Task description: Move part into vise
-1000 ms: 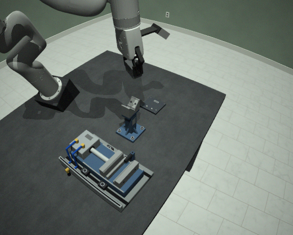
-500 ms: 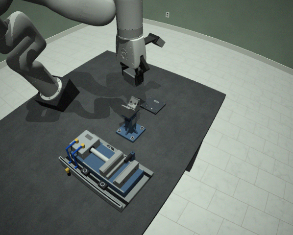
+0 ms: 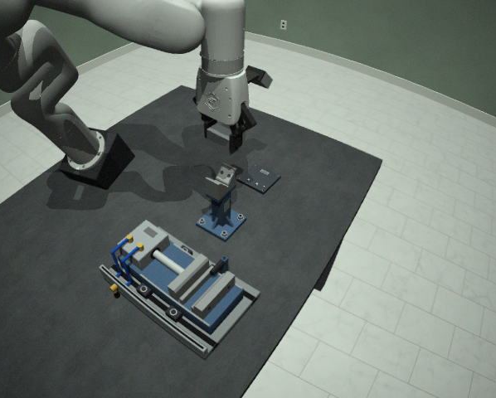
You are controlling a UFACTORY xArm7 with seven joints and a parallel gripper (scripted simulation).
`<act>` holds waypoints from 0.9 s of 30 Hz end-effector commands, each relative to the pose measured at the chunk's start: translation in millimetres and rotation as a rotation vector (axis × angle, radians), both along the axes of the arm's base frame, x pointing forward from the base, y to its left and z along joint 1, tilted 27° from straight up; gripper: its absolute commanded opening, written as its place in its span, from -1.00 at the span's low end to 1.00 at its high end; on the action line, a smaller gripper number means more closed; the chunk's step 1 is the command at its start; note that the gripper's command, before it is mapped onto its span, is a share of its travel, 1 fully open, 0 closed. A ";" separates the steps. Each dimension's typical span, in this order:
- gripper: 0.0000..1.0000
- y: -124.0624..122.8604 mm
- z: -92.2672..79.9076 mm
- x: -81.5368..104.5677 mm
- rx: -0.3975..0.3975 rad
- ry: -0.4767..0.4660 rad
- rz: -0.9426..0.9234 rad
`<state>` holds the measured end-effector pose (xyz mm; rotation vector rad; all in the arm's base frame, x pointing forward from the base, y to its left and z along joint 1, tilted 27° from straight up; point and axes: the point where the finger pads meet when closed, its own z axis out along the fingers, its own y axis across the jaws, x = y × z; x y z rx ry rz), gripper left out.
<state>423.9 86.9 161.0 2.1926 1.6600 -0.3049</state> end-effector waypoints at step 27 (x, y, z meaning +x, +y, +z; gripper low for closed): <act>-1.00 -3.5 -12.5 -1.4 -0.034 0.047 0.080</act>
